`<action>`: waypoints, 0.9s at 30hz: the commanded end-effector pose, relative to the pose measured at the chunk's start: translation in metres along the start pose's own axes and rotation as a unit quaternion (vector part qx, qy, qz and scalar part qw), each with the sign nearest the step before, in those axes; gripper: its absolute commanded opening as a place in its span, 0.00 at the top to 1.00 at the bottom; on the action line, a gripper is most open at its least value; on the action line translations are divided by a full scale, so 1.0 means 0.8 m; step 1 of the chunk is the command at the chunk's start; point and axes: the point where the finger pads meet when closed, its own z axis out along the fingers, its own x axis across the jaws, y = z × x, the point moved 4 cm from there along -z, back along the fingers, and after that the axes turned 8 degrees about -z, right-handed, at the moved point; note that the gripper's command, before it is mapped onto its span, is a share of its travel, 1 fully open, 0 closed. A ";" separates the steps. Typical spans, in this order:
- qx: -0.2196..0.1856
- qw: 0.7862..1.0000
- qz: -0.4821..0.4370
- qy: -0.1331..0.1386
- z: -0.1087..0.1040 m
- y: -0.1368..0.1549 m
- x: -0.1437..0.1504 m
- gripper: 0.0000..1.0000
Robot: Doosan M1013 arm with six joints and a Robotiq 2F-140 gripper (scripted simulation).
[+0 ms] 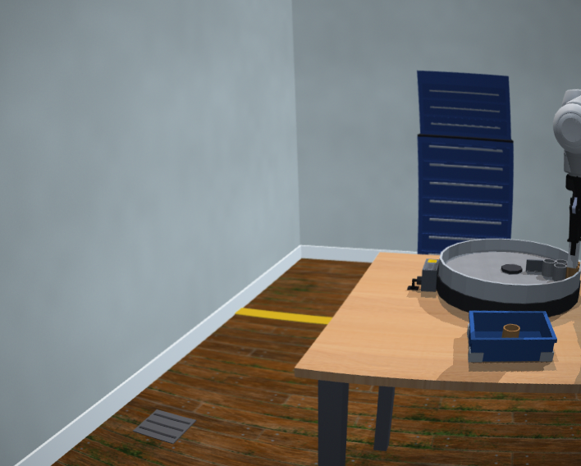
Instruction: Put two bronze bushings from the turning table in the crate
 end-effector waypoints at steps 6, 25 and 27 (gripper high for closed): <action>0.001 1.000 0.000 -0.001 -0.001 -0.003 0.000 0.90; 0.001 1.000 0.000 -0.001 0.004 -0.003 0.000 0.90; 0.001 1.000 0.000 -0.001 0.006 -0.003 0.000 0.90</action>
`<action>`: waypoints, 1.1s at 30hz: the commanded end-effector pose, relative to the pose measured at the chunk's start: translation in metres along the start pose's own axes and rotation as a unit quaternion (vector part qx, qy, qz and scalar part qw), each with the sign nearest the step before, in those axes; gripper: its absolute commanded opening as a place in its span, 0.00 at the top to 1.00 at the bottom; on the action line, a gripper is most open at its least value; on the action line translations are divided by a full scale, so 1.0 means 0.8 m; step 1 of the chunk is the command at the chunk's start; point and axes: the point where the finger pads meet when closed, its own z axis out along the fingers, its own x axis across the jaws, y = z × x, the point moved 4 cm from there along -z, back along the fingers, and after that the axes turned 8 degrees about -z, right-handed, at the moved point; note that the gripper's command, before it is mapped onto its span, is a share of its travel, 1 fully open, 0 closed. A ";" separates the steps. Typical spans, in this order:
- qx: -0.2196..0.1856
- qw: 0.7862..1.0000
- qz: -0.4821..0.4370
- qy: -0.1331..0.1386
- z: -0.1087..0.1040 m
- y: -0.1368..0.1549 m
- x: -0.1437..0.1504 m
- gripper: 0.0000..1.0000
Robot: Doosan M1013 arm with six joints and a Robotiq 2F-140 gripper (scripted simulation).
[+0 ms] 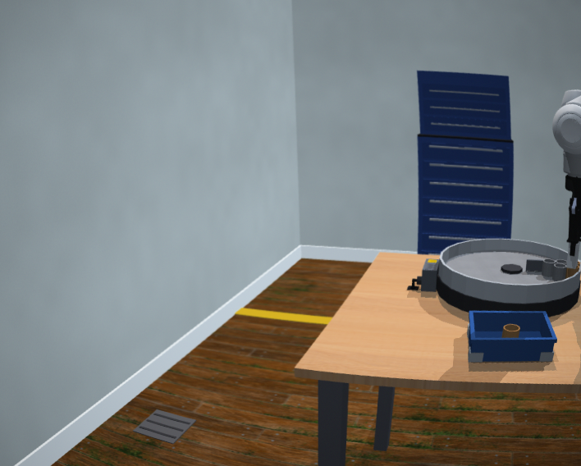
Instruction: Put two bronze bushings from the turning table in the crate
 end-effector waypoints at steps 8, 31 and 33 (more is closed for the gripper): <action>0.001 1.000 0.000 -0.001 0.016 -0.002 0.000 0.90; 0.001 1.000 0.000 -0.001 0.016 -0.002 0.000 0.90; 0.001 1.000 0.000 -0.001 0.016 -0.002 0.000 0.90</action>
